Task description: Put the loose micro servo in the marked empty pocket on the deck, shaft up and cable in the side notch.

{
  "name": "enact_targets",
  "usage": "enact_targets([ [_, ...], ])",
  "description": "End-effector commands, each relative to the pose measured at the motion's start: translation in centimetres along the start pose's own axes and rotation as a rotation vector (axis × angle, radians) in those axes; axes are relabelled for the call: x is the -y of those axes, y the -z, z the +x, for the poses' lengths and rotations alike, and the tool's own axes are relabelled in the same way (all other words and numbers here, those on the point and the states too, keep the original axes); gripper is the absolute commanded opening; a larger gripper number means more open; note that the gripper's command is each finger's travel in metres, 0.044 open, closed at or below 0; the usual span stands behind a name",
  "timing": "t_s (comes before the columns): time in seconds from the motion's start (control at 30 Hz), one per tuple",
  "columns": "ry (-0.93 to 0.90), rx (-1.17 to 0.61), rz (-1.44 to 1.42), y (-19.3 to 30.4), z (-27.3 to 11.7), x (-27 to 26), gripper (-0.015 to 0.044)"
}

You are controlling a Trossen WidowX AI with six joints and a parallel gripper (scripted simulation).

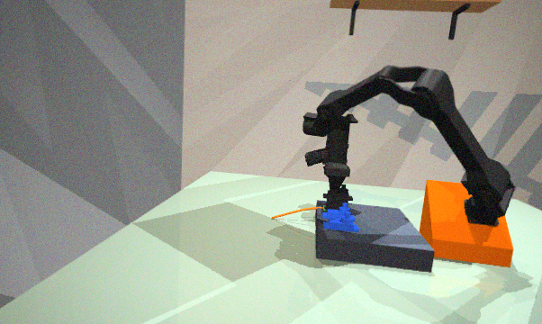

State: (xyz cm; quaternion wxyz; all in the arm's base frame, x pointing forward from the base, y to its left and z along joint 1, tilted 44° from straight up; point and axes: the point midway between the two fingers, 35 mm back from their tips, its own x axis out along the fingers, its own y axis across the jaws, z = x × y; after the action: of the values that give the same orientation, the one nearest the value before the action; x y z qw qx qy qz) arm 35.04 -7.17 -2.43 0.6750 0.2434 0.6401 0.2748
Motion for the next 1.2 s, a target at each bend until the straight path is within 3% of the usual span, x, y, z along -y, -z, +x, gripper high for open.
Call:
enact_targets([
  [0.0, -0.004, 0.006, 0.007, 0.0, 0.3, 0.1, 0.0000],
  [1.03, -0.006, 0.006, 0.007, 0.0, 3.4, 0.0, 0.0000],
  [1.17, -0.005, 0.006, 0.007, 0.0, 3.2, 0.0, 0.0105],
])
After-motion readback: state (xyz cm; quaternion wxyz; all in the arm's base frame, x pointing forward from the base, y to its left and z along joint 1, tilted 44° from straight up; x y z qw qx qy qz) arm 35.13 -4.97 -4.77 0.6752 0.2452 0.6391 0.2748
